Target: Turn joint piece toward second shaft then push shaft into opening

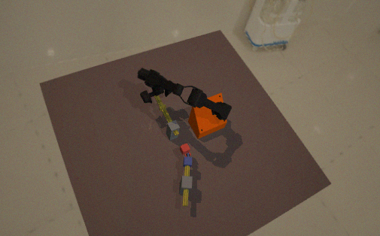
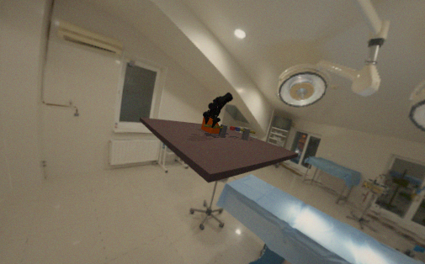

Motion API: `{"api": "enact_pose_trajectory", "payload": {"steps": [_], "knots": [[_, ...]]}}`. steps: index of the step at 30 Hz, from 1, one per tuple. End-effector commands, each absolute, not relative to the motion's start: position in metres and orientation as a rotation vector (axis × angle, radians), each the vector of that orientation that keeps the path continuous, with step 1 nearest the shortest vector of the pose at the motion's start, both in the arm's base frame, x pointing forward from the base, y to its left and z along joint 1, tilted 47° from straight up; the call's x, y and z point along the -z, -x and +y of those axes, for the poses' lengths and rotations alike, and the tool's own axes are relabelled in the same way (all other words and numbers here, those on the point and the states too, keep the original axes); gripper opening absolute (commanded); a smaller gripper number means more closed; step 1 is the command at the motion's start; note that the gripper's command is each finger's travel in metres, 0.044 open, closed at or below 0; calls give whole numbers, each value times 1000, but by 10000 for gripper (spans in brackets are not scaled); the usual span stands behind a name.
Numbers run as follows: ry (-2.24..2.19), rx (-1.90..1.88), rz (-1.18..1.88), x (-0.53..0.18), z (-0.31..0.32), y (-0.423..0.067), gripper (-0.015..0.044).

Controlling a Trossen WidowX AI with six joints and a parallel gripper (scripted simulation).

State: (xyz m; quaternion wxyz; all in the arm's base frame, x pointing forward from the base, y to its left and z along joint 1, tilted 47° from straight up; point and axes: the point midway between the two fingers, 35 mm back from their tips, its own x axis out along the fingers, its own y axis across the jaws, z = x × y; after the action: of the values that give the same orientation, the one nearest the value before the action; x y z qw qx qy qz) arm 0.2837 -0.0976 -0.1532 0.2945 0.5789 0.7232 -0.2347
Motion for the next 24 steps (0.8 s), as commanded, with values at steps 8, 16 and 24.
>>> {"api": "enact_pose_trajectory", "payload": {"steps": [8, 16, 24], "knots": [[-1571, 669, 1924, 160, -90, -283, 440], [-1572, 669, 1924, 169, -81, -281, 440], [-1572, 668, 1925, 175, -73, -280, 440]]}}
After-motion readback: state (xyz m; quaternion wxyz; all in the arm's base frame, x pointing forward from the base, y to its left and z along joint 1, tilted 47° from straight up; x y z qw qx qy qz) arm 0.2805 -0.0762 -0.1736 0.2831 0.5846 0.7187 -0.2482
